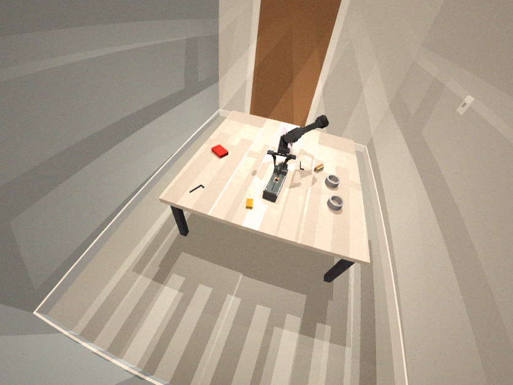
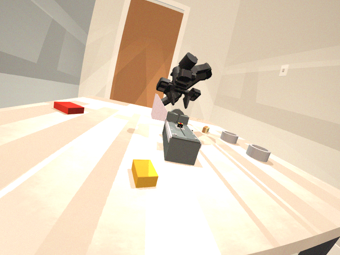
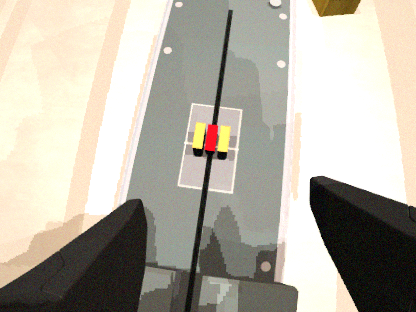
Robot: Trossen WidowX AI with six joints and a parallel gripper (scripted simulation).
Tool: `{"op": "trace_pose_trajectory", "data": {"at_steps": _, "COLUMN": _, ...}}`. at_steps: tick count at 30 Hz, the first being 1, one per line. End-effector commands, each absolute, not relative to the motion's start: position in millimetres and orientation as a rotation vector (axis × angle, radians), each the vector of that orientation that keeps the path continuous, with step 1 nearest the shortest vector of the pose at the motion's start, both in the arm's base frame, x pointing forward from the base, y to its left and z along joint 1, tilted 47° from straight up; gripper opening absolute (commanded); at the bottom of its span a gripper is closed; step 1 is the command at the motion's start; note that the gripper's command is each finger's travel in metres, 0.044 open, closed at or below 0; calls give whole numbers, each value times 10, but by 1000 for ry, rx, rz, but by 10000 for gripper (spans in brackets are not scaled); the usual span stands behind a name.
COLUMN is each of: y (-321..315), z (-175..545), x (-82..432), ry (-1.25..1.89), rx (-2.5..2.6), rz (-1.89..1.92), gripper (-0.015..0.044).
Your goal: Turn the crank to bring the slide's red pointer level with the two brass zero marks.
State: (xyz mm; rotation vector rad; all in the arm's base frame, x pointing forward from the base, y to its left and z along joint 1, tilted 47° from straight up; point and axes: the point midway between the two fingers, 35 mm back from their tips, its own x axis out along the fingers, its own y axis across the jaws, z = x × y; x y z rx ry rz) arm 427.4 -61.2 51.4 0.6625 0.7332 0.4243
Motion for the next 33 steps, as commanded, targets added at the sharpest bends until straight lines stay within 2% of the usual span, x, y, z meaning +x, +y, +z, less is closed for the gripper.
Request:
{"op": "trace_pose_trajectory", "data": {"at_steps": 1, "y": -612, "z": 514, "x": 4274, "ry": 733, "rx": 663, "rz": 424, "gripper": 177}}
{"op": "trace_pose_trajectory", "data": {"at_steps": 8, "y": -612, "z": 514, "x": 4274, "ry": 733, "rx": 663, "rz": 424, "gripper": 0}}
{"op": "trace_pose_trajectory", "data": {"at_steps": 25, "y": -611, "z": 515, "x": 4274, "ry": 733, "rx": 663, "rz": 425, "gripper": 0}}
{"op": "trace_pose_trajectory", "data": {"at_steps": 33, "y": -611, "z": 515, "x": 4274, "ry": 733, "rx": 663, "rz": 425, "gripper": 210}}
